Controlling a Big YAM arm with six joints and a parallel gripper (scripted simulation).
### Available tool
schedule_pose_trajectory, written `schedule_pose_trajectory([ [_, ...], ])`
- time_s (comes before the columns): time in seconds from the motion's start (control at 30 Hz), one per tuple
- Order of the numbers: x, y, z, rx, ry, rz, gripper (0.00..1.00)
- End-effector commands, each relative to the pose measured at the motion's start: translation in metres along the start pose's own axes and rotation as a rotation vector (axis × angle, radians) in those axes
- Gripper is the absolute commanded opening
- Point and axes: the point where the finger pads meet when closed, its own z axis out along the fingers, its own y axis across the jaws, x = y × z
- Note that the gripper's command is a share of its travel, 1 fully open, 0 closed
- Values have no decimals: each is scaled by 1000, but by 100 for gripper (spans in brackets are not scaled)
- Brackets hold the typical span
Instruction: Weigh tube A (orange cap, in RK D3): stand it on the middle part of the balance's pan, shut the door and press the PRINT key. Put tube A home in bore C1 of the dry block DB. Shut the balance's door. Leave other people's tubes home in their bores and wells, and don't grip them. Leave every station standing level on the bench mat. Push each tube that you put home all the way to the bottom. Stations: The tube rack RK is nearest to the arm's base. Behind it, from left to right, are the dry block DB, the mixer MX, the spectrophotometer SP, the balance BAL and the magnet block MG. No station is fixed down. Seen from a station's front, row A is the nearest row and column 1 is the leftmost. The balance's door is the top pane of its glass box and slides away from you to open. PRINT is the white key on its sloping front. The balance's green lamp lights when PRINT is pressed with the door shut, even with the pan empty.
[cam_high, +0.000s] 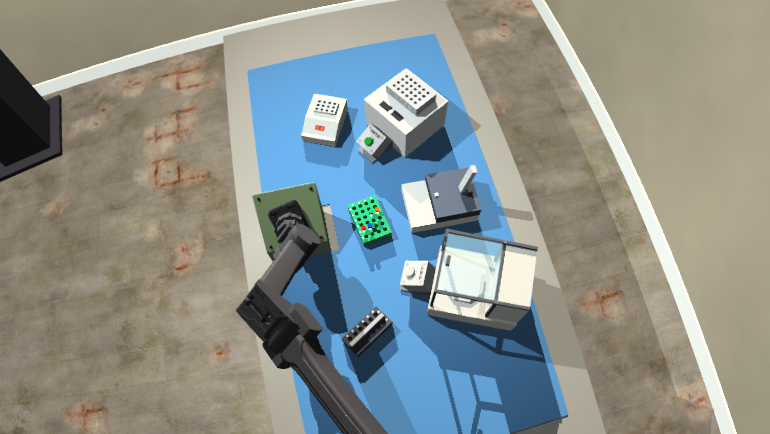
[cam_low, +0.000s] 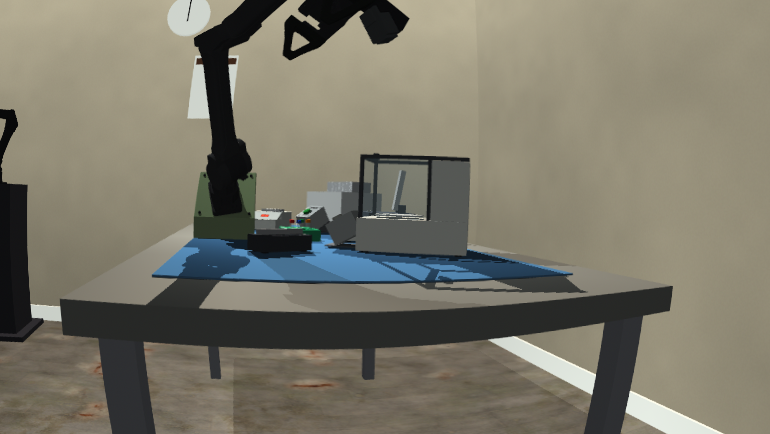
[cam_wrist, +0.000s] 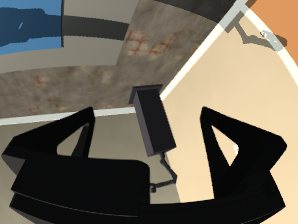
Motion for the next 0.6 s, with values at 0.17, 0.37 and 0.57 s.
schedule_pose_trajectory([
  [0.17,11,5,10,16,8,32,36],
  [0.37,-12,4,14,21,-13,10,36],
  [0.57,-18,11,1,21,-82,8,30],
])
